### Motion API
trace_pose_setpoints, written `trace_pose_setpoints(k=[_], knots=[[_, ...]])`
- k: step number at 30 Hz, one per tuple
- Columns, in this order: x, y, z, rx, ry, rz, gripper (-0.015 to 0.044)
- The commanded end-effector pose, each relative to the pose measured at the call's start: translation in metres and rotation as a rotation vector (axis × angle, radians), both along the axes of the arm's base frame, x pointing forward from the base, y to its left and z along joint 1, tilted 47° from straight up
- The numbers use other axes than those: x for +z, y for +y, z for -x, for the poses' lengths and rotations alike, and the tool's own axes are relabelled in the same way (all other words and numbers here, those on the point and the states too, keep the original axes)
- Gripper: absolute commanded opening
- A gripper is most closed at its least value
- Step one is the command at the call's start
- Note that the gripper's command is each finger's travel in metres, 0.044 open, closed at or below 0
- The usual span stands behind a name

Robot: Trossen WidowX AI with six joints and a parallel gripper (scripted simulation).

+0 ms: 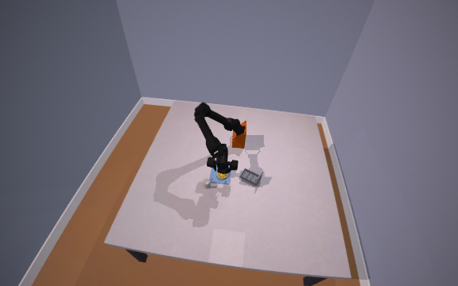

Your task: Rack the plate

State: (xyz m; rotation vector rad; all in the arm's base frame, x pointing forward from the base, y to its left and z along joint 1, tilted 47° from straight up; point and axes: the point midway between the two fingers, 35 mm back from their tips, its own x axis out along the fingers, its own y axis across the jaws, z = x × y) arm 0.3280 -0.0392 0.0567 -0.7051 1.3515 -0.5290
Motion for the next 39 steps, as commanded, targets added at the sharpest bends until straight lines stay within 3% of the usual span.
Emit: trace_pose_setpoints(k=[1,26,39], knots=[[-0.006,-0.005,0.000,0.001,0.006,-0.002,0.0400],[-0.032,-0.033,-0.003,0.001,0.006,0.002,0.0400],[-0.032,-0.033,-0.003,0.001,0.006,0.002,0.0344]])
